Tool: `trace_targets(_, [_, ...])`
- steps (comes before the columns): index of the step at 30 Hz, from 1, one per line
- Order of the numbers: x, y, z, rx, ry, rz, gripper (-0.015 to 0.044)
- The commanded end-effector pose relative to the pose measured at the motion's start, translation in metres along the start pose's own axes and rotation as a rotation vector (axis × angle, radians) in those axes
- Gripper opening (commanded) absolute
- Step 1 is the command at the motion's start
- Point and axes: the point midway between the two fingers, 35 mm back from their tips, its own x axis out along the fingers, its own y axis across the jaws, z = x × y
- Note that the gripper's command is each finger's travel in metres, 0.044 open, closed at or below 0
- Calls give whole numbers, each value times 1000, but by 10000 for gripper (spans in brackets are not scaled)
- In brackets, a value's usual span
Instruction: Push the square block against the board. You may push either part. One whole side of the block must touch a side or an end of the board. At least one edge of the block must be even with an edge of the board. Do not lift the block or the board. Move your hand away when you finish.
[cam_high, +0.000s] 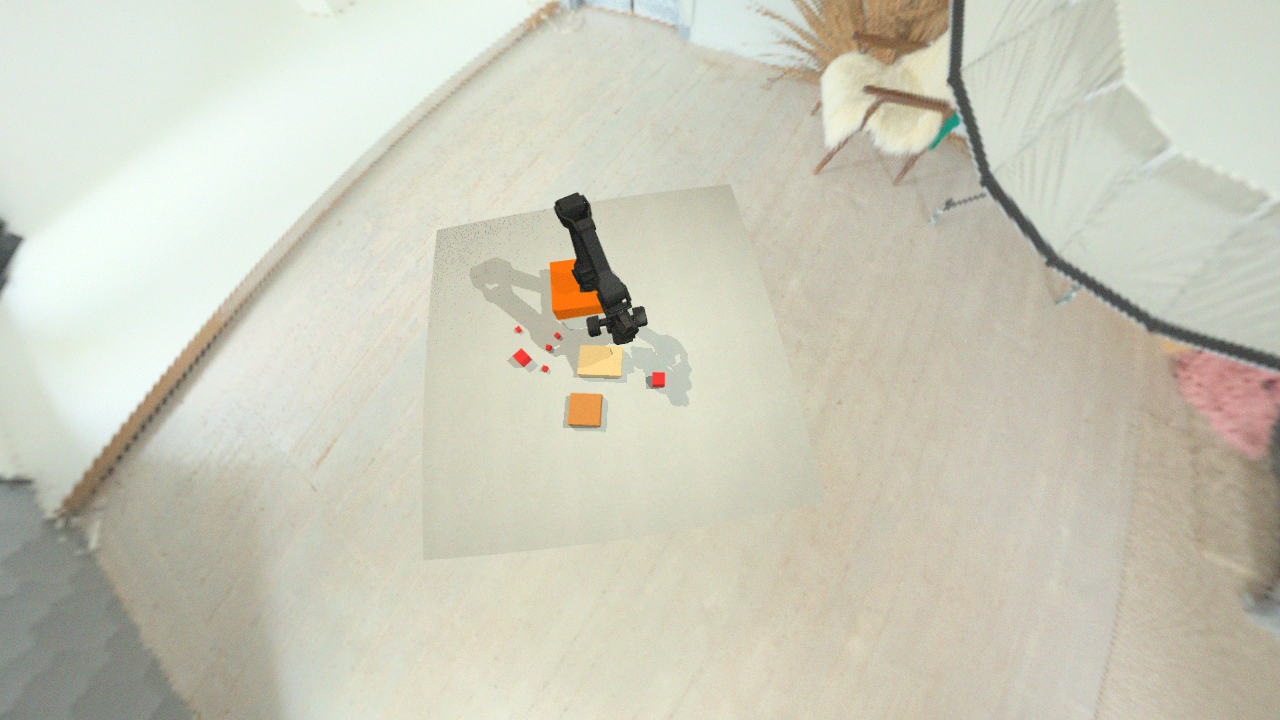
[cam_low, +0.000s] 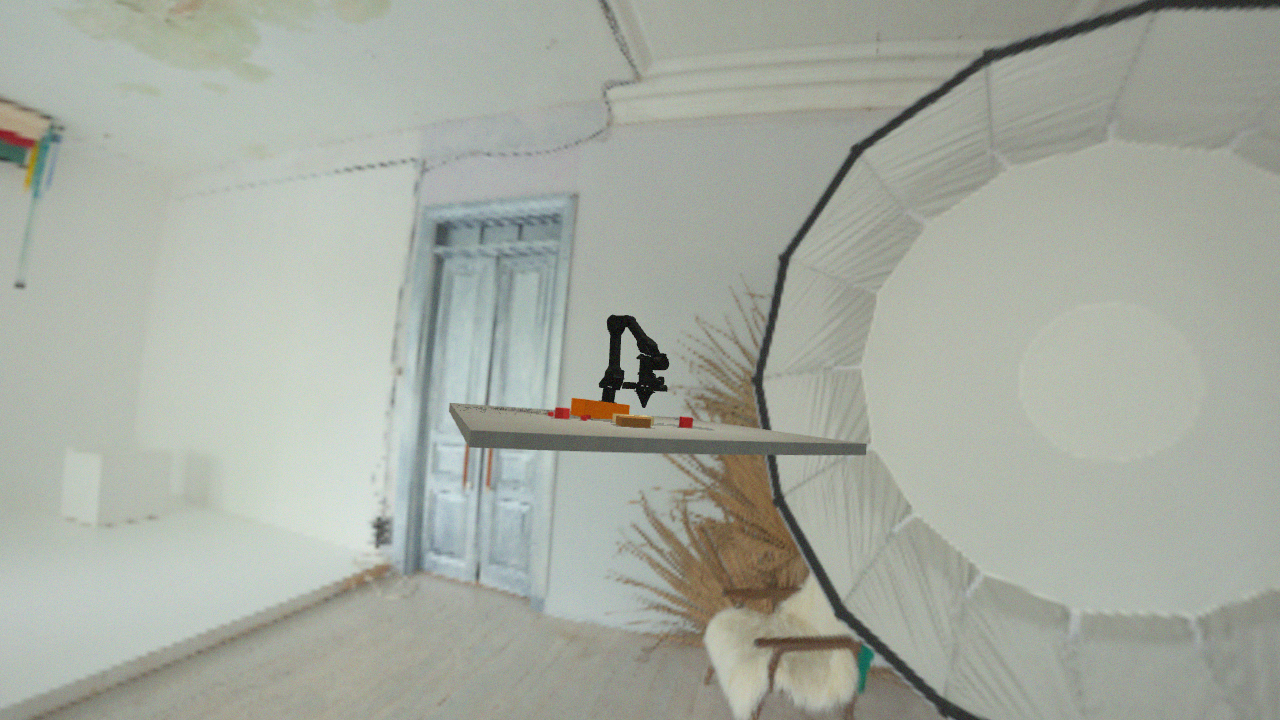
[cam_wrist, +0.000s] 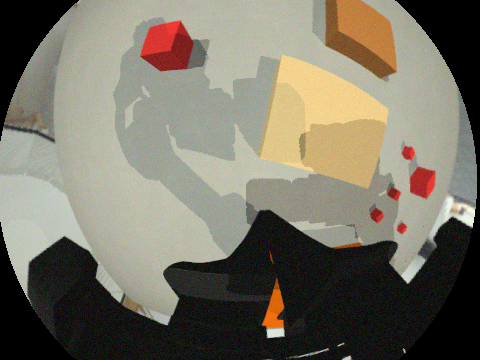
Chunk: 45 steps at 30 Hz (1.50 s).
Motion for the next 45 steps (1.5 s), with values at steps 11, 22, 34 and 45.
trace_targets(11, [-4,7,36,-474,3,-3,0])
trace_targets(22, [-4,11,64,-853,5,-3,0])
trace_targets(34, [-1,14,95,-1266,8,-3,0])
trace_targets(45, [43,15,99,-1317,8,-2,0])
